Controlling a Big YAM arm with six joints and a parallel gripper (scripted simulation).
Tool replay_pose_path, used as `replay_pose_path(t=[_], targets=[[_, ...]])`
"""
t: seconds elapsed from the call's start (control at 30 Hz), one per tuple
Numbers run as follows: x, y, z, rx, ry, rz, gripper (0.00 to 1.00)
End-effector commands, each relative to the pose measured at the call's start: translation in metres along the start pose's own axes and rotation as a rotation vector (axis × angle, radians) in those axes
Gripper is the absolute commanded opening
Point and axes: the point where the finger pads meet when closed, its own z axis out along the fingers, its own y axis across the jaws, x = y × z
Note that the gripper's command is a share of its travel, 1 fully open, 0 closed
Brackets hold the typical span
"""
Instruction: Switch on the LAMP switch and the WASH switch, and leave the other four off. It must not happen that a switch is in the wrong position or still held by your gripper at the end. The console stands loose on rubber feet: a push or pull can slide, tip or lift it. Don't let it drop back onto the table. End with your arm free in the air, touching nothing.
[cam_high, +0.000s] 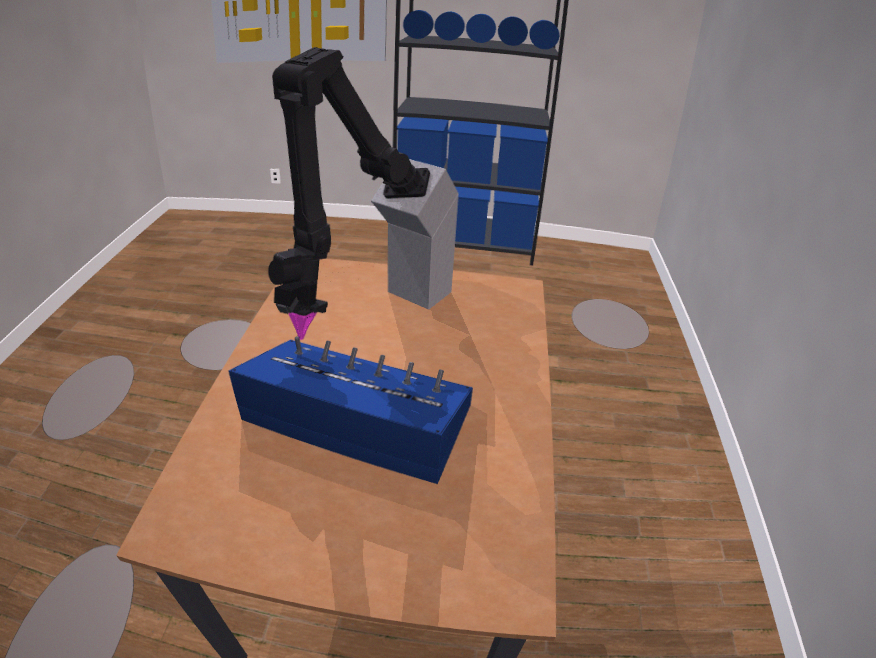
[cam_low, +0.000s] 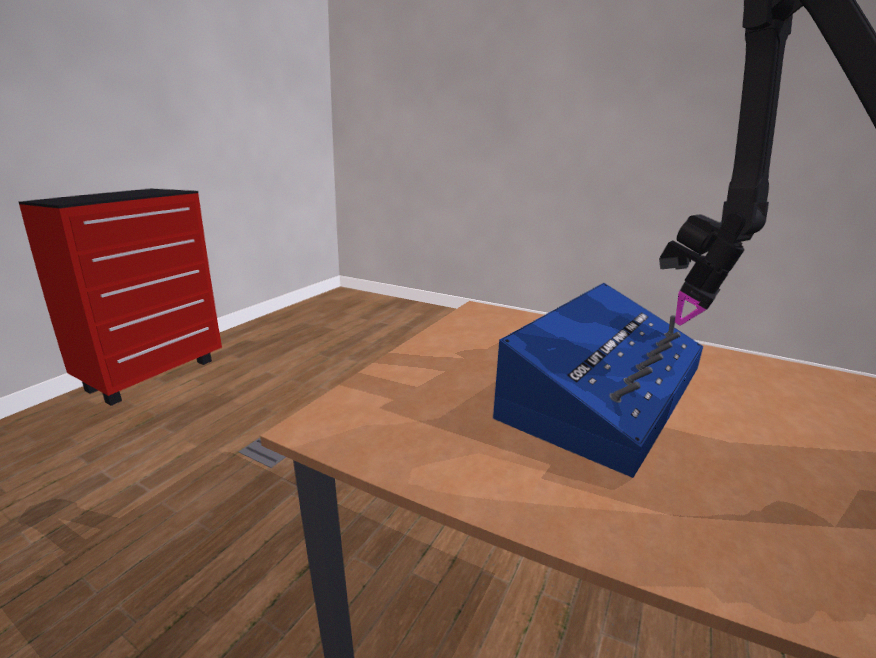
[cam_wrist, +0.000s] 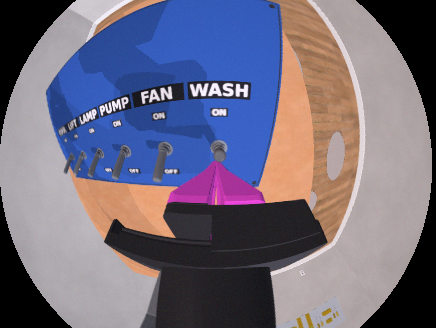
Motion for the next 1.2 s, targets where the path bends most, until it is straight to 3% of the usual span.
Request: replay_pose_path(t=[0.0, 0.93, 1.17], targets=[[-0.040, -0.002, -0.002, 0.005, -0.089, -0.007, 0.00], [-0.040, -0.002, -0.002, 0.005, -0.088, -0.007, 0.00], [0.003, -0.007, 0.003, 0.010, -0.035, -0.009, 0.00]])
